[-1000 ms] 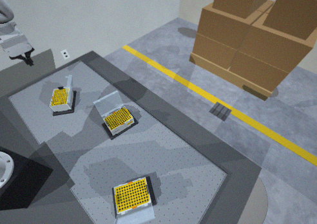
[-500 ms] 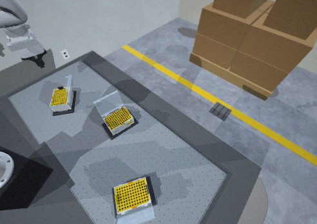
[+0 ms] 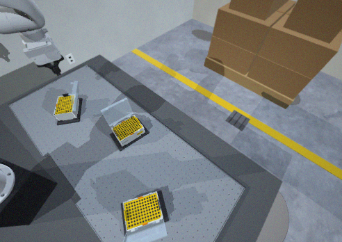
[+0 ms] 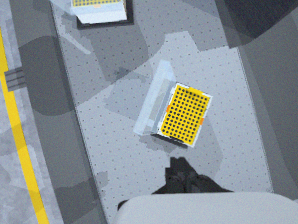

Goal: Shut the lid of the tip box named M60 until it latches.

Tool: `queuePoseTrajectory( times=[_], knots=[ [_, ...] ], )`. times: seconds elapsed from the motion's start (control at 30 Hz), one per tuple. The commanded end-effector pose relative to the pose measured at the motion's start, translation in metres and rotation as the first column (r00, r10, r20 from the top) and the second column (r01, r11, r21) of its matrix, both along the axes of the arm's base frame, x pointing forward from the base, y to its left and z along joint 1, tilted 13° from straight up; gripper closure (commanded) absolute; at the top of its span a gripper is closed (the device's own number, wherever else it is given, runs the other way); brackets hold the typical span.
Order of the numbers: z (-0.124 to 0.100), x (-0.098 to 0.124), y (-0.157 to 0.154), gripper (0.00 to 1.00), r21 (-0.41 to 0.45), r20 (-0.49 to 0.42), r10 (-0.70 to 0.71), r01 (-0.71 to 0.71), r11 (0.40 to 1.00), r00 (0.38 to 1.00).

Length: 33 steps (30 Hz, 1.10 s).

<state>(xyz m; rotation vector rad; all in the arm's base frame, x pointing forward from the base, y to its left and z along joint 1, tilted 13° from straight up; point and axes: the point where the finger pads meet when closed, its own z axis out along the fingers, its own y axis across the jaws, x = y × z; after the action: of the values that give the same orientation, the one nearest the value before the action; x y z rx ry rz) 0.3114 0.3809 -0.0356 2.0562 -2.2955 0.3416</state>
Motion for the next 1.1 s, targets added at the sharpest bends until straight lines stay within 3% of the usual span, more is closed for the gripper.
queuePoseTrajectory(
  times=[0.0,0.2,0.43,0.8,1.07],
  knots=[
    [0.007,0.014,-0.015,1.00,0.005,0.003,0.001,-0.001,1.000,1.000],
    [0.013,0.032,-0.037,1.00,0.005,0.003,0.001,-0.001,1.000,1.000],
    [0.013,0.032,-0.037,1.00,0.005,0.003,0.001,-0.001,1.000,1.000],
    [0.025,0.045,-0.089,1.00,0.059,0.062,-0.351,0.347,0.936,0.934],
    [0.031,0.052,-0.118,1.00,0.059,0.062,-0.354,0.350,0.935,0.933]
  ],
)
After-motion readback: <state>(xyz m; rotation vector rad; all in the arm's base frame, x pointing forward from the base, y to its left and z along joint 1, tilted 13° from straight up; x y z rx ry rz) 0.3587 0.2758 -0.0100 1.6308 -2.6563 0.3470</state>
